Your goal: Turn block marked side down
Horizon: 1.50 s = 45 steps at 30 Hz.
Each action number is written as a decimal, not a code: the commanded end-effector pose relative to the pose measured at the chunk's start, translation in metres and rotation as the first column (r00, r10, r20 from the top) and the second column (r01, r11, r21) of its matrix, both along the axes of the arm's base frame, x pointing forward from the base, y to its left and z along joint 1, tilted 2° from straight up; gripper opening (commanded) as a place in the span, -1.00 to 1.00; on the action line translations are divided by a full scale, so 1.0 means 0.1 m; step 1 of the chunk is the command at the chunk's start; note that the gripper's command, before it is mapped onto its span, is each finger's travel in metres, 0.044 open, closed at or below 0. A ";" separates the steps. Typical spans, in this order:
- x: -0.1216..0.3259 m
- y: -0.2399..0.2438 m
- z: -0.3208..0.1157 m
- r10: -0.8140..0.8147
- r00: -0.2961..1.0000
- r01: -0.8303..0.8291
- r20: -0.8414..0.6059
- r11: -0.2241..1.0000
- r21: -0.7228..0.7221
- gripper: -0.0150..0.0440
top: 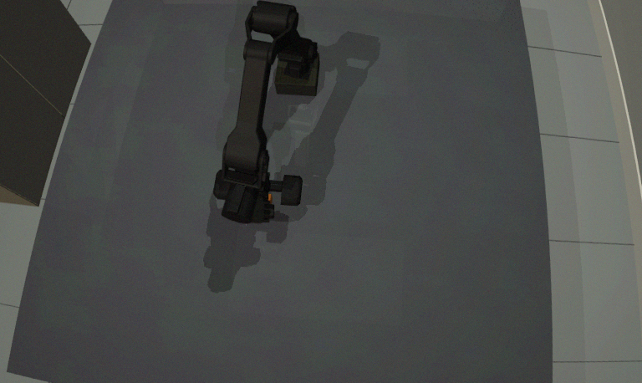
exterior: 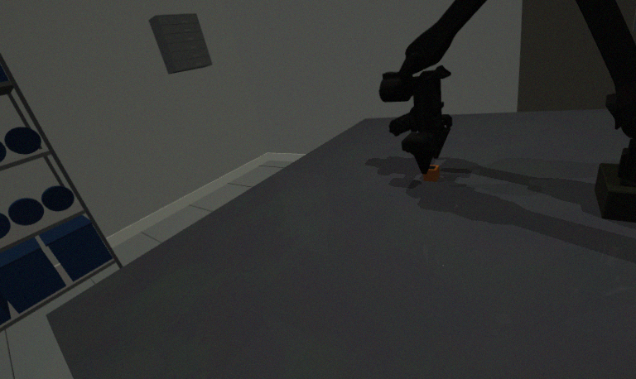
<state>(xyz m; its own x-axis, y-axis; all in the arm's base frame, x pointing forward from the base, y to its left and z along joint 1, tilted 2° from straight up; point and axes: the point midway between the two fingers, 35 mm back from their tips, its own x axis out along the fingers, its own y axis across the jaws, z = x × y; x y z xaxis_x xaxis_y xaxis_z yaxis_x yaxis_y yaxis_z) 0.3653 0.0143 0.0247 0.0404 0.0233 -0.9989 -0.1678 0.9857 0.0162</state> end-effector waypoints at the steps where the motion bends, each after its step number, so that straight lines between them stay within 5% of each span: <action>1: -0.02 0.01 -0.09 0.003 1.000 -0.003 -0.011 1.000 0.004 1.00; 10: -0.02 0.01 -0.21 0.003 1.000 -0.003 -0.011 1.000 0.004 1.00; 21: -0.02 0.01 -0.21 0.003 1.000 -0.003 -0.011 1.000 0.004 0.02; 39: -0.02 0.01 -0.16 0.003 1.000 -0.003 -0.011 1.000 0.004 -0.49; 45: -0.03 0.00 0.09 0.003 1.000 -0.003 -0.011 1.000 0.004 -0.49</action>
